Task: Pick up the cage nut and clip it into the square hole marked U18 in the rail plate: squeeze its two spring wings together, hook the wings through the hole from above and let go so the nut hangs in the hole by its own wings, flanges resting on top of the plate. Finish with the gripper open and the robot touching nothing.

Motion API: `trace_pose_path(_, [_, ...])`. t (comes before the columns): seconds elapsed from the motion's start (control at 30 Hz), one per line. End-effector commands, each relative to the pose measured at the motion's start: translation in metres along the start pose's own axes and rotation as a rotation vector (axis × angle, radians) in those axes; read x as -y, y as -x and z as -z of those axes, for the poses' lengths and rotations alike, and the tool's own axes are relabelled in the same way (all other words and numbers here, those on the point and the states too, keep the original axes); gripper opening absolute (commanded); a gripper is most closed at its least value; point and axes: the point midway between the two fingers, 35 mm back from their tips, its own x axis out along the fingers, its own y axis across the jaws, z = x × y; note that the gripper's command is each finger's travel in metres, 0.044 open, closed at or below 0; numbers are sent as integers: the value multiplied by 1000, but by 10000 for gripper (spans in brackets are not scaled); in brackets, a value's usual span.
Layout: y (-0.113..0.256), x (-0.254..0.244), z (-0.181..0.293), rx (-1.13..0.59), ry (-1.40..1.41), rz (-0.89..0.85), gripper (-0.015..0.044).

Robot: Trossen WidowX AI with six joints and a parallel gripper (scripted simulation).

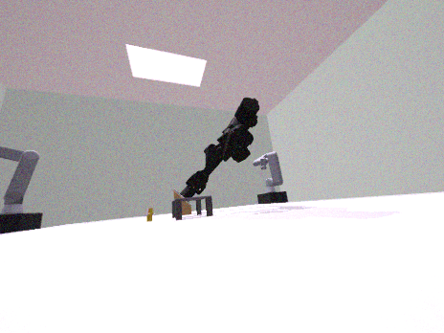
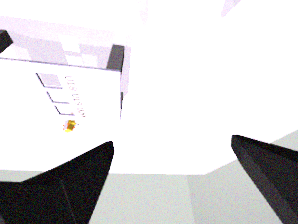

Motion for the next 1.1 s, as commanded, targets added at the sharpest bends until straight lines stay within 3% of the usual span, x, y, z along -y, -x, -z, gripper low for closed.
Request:
trace_pose_path(0.0, [-40,-41,40,99,-235,-127,440])
trace_pose_path(0.4, [-119,-188,101,511,-1057,-381,440])
trace_pose_path(0.73, [-122,-197,101,543,-1111,-390,440])
trace_pose_path(1.07, [-122,-197,101,543,-1111,-390,177])
